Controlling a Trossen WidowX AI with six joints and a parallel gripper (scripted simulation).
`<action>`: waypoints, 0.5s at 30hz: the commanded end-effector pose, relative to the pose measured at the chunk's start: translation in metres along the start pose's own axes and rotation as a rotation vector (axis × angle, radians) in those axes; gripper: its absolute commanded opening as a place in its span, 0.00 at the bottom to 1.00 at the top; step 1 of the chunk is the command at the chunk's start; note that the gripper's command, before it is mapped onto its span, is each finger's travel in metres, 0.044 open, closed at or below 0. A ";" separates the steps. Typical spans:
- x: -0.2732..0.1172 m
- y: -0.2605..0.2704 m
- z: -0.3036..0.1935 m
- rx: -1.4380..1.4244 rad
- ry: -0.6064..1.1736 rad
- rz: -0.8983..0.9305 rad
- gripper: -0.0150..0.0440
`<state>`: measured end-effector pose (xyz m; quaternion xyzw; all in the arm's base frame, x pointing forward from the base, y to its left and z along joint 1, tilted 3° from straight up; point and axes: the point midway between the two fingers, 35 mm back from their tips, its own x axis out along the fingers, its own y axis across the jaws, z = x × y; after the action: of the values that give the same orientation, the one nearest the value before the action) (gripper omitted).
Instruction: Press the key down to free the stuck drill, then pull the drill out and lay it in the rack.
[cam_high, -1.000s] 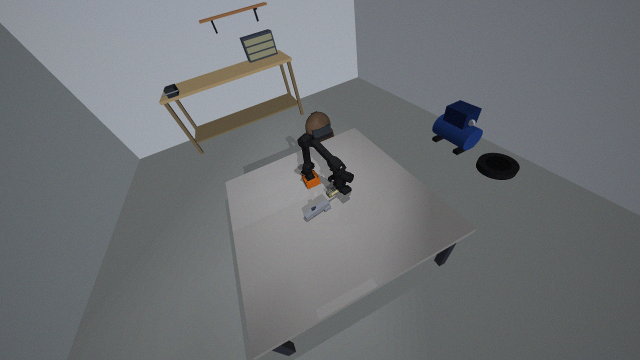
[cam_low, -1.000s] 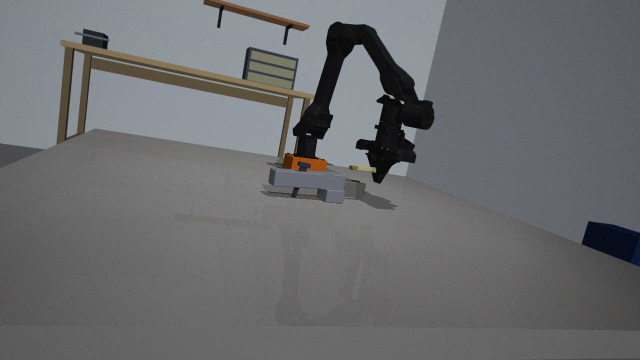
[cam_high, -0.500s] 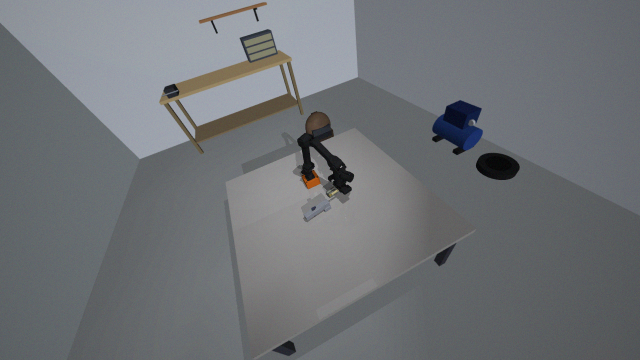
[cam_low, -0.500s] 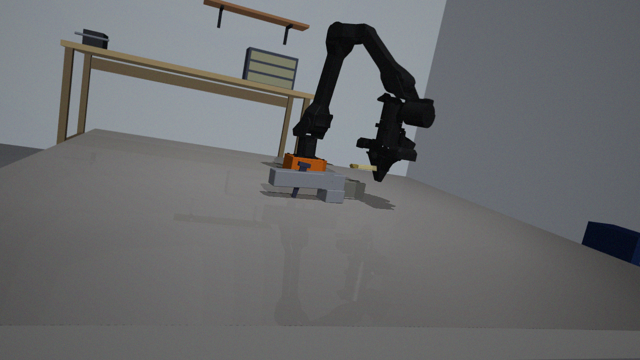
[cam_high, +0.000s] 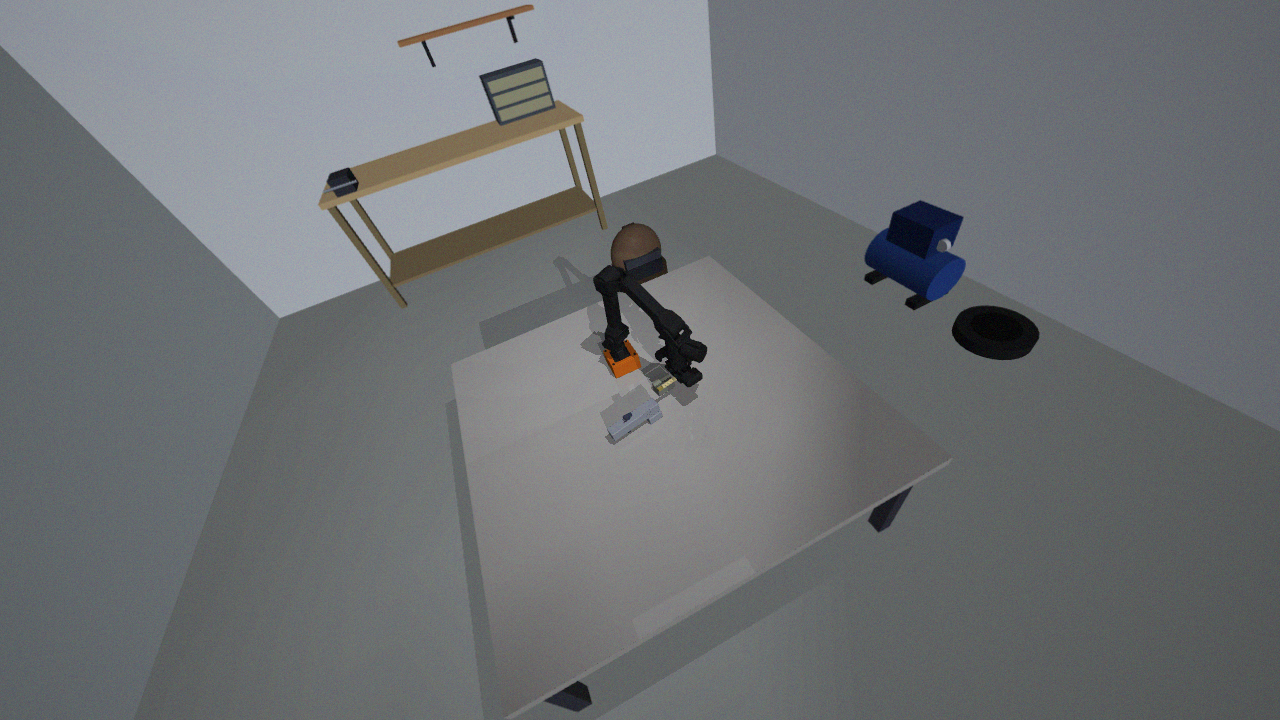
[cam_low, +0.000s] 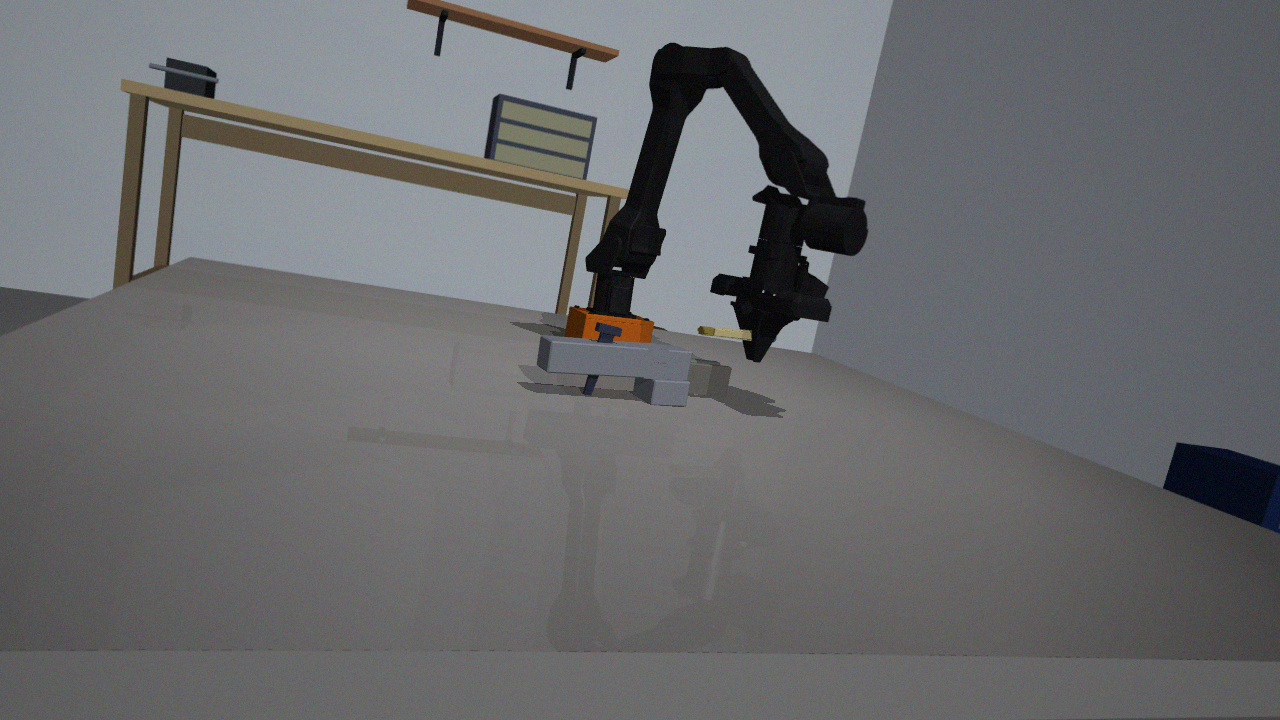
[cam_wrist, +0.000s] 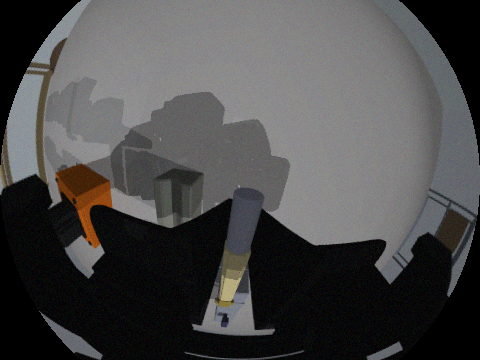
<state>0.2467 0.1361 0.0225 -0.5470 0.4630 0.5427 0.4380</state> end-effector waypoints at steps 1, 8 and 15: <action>0.000 0.007 0.002 0.004 -0.006 -0.005 0.25; 0.003 0.018 0.004 0.004 -0.006 -0.004 0.25; 0.004 0.029 0.006 0.004 -0.006 -0.003 0.25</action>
<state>0.2230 0.1352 0.0186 -0.5470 0.4636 0.5428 0.4374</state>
